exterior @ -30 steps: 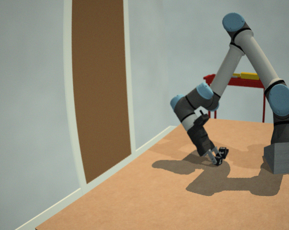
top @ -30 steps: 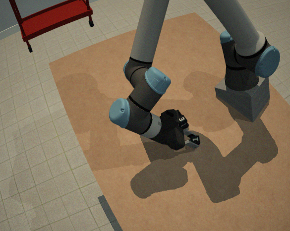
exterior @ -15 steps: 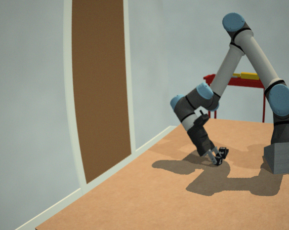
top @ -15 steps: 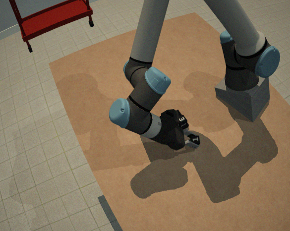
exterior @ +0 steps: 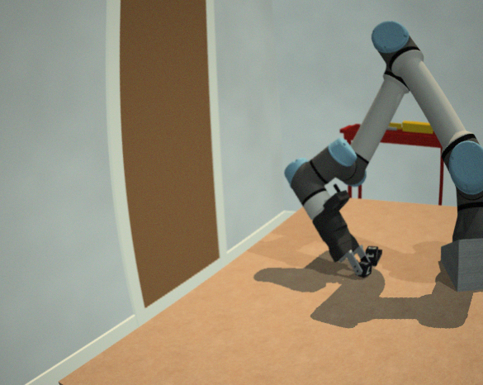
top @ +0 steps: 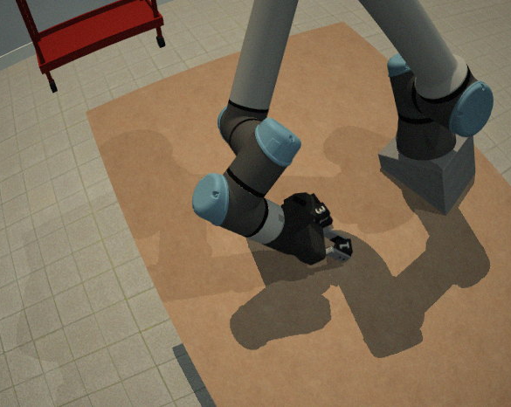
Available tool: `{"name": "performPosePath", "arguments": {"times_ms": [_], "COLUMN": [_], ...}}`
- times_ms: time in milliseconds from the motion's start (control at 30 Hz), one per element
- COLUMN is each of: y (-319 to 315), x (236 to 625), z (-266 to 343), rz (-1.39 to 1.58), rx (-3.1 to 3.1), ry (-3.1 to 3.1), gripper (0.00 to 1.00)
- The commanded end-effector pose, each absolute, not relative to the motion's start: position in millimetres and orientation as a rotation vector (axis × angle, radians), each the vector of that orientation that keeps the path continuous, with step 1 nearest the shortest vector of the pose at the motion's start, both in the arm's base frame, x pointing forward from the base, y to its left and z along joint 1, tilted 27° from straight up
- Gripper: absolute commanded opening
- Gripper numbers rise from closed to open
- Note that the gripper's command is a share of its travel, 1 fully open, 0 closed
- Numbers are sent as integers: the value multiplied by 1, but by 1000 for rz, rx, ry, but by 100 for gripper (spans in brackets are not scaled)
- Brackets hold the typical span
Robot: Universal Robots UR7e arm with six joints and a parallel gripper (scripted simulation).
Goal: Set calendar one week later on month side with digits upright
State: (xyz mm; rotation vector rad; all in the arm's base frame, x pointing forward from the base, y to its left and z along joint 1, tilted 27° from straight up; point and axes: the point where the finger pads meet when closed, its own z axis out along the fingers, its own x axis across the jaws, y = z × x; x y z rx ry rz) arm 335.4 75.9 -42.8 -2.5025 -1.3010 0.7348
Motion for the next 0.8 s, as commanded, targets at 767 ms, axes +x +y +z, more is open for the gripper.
{"name": "performPosePath", "arguments": {"times_ms": [767], "y": [74], "x": [336], "z": [-47], "rz": [734], "rx": [-2503], "ry": [-1302], "gripper": [60]}}
